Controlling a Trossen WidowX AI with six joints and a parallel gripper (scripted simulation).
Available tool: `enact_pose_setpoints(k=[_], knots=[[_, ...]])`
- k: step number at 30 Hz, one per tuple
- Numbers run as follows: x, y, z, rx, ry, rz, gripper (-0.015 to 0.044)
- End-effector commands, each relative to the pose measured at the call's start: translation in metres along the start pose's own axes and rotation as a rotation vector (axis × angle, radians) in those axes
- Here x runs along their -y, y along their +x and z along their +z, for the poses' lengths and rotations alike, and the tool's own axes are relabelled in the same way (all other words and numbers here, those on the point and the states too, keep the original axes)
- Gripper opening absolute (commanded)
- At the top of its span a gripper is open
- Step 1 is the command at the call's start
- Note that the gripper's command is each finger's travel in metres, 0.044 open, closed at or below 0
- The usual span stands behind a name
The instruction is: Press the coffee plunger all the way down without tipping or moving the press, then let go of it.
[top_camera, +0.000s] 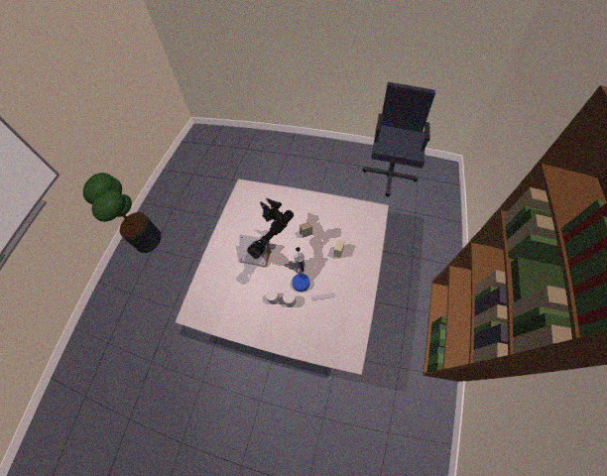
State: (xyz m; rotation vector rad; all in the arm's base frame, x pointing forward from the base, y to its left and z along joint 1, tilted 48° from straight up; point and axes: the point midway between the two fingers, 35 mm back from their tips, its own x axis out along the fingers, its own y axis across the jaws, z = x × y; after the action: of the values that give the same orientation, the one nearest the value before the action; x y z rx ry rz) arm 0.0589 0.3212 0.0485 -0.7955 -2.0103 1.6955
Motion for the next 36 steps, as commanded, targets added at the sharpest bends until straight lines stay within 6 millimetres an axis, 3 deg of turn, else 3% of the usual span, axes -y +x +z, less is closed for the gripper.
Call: enact_pose_setpoints(k=[1,4,9,14,18,22,36], knots=[[-0.001,0.000,-0.001,-0.005,0.019,0.013,0.0426],[-0.013,0.000,-0.008,-0.055,0.182,0.121,0.0440],[-0.046,-0.012,-0.024,-0.302,0.683,0.424,0.0440],[-0.070,-0.046,-0.031,-0.712,1.140,0.651,0.0440],[-0.076,-0.085,-0.029,-1.146,1.410,0.738,0.0440],[-0.069,-0.122,-0.026,-1.494,1.436,0.808,0.0440],[-0.041,-0.175,-0.017,-2.139,1.475,0.598,0.0440]])
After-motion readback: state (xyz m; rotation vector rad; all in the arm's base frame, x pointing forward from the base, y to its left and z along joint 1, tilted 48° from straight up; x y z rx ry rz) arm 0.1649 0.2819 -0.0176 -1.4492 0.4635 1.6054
